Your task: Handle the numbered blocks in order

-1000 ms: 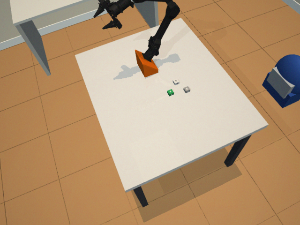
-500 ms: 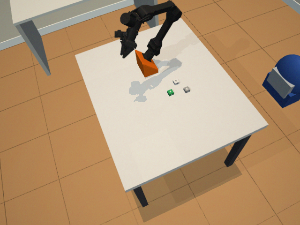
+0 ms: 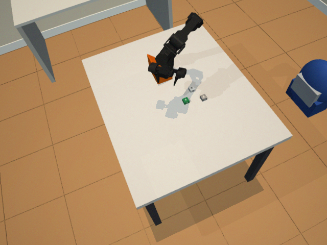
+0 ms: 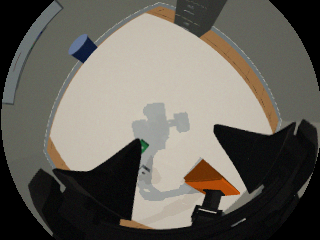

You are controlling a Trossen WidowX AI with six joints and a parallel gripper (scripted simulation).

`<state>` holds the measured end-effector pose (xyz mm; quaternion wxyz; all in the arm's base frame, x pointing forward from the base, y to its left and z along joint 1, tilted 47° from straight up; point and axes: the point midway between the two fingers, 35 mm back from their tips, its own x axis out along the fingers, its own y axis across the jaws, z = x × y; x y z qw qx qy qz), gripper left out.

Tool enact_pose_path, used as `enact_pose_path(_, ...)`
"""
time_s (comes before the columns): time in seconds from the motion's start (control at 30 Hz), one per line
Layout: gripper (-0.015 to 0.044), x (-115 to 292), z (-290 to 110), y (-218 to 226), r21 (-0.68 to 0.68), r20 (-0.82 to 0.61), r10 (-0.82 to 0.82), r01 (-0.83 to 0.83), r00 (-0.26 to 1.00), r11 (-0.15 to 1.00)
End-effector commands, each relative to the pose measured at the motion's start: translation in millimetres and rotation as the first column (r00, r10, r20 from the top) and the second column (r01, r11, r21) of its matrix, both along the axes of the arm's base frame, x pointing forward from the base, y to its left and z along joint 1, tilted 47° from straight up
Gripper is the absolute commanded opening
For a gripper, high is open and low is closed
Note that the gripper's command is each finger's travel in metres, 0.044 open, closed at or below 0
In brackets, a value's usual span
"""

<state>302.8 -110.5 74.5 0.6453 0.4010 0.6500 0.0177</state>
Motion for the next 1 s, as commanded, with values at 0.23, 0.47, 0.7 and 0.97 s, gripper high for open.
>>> enact_pose_path(0.23,0.0400,-0.5,12.3,119.9,0.099,0.277,0.607,-0.651,0.745,0.753)
enact_pose_path(0.47,0.0400,-0.5,12.3,119.9,0.099,0.277,0.607,-0.651,0.745,0.753)
enact_pose_path(0.7,0.0400,-0.5,12.3,119.9,0.099,0.277,0.607,-0.651,0.745,0.753)
enact_pose_path(0.97,0.0400,-0.5,12.3,119.9,0.099,0.277,0.607,-0.651,0.745,0.753)
